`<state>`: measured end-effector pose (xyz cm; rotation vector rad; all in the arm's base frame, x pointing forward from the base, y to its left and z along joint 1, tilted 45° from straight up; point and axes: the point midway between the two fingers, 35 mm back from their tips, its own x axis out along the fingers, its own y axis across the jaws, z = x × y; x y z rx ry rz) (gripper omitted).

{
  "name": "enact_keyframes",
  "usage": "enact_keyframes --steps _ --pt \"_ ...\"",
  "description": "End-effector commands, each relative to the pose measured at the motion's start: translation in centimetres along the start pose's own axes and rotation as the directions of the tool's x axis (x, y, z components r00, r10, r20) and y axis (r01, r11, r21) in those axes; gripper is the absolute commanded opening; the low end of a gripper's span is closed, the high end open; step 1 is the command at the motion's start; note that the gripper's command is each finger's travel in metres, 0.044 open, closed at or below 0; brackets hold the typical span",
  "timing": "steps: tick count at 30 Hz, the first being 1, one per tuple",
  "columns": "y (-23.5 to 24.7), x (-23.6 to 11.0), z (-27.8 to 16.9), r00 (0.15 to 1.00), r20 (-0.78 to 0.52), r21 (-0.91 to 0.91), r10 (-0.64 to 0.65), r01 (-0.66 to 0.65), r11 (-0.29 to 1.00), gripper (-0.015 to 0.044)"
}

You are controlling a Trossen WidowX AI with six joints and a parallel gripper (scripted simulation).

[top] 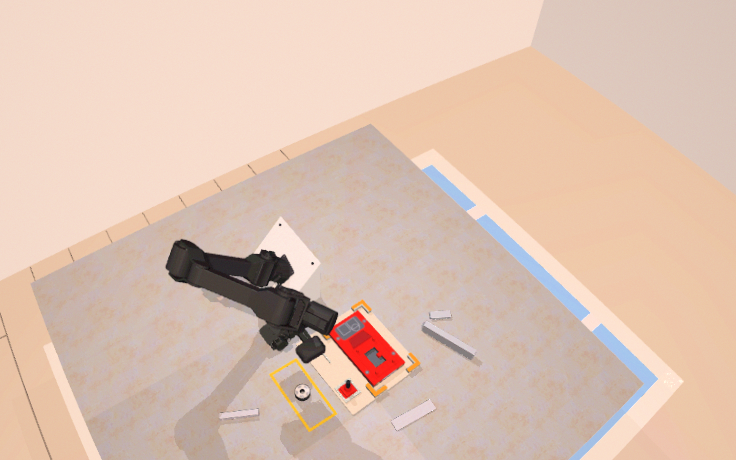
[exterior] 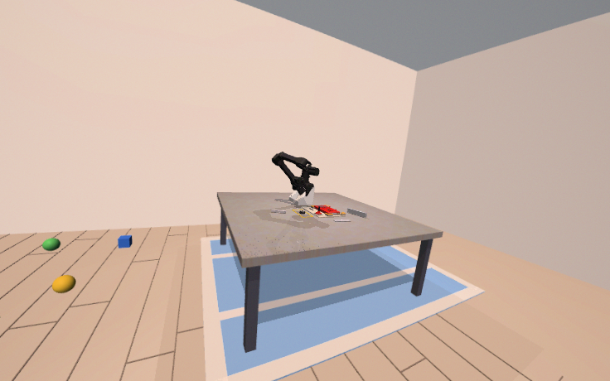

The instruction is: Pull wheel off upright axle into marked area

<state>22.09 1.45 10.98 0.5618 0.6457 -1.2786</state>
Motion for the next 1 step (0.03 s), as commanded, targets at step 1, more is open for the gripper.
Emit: enact_keyframes --steps 1 --pt "-0.07 -0.01 -0.05 1.000 -0.004 0.004 -0.003 0.003 1.000 0.0440"
